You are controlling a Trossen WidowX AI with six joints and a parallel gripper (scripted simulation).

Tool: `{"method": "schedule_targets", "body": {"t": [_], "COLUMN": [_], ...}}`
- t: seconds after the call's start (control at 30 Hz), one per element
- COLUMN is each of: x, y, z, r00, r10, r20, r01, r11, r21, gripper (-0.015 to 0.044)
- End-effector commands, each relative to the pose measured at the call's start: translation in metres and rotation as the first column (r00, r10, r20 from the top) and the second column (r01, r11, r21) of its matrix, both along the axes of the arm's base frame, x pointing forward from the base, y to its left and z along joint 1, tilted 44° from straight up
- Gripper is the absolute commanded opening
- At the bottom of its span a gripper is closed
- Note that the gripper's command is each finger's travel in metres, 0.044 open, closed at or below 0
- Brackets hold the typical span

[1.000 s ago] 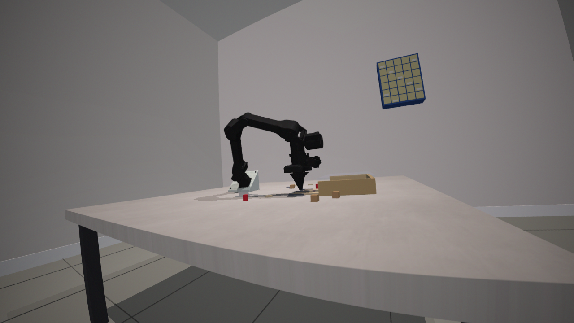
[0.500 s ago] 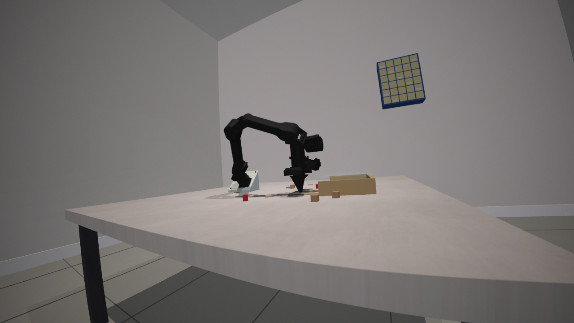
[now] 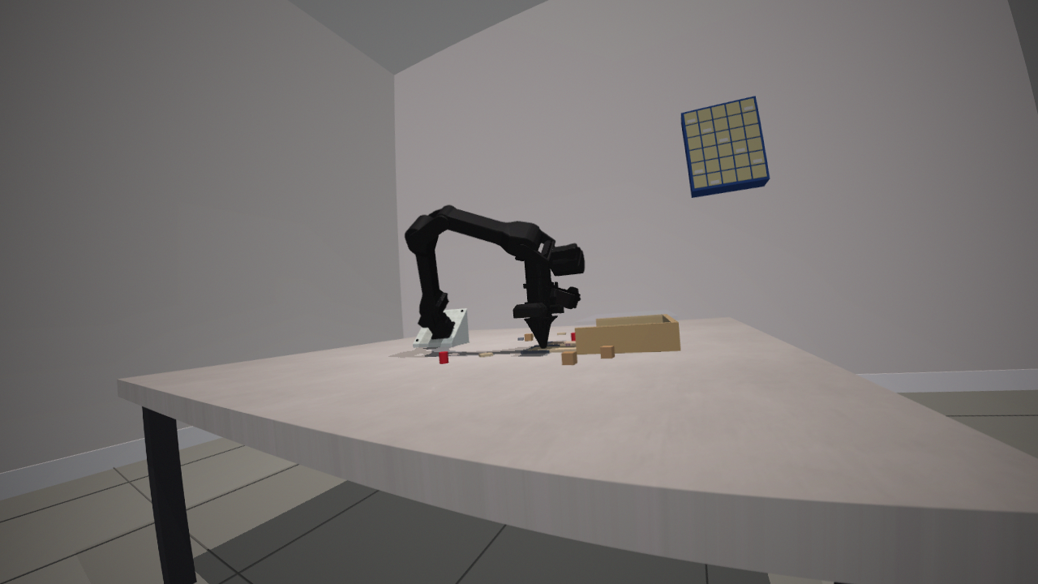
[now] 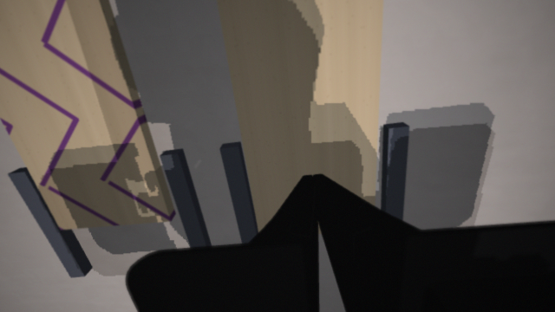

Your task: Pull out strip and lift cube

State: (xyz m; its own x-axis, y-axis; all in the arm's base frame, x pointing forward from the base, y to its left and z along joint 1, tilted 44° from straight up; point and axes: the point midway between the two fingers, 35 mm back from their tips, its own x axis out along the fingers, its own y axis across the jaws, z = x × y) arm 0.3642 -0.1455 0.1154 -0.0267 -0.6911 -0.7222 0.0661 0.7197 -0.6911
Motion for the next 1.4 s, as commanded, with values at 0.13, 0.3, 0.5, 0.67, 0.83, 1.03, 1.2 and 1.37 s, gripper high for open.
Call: {"method": "schedule_targets", "body": {"t": [0.13,0.3,0.5,0.67,0.83,1.03,1.2,1.37], "x": [-0.0003,-0.0003,-0.0003,-0.0003,-0.0003,-0.0003,-0.0002,-0.0001], "y": [-0.0010,-0.0012,-0.0016,-0.0020,-0.0023,-0.0027,-0.0031,-0.0034], "z": [-0.0012,-0.0014,-0.0018,-0.0022,-0.0025,-0.0030,-0.0034,-0.0037], "r00": [1.000,1.000,1.000,1.000,1.000,1.000,1.000,1.000], "r10": [0.000,0.000,0.000,0.000,0.000,0.000,0.000,0.000], "r20": [-0.003,-0.003,-0.003,-0.003,-0.003,-0.003,-0.003,-0.003], "r01": [0.000,0.000,0.000,0.000,0.000,0.000,0.000,0.000], "r11": [1.000,1.000,1.000,1.000,1.000,1.000,1.000,1.000], "r21": [0.001,0.001,0.001,0.001,0.001,0.001,0.001,0.001], "gripper": [0.0000,0.0000,0.0000,0.0000,0.0000,0.0000,0.0000,0.0000]}}
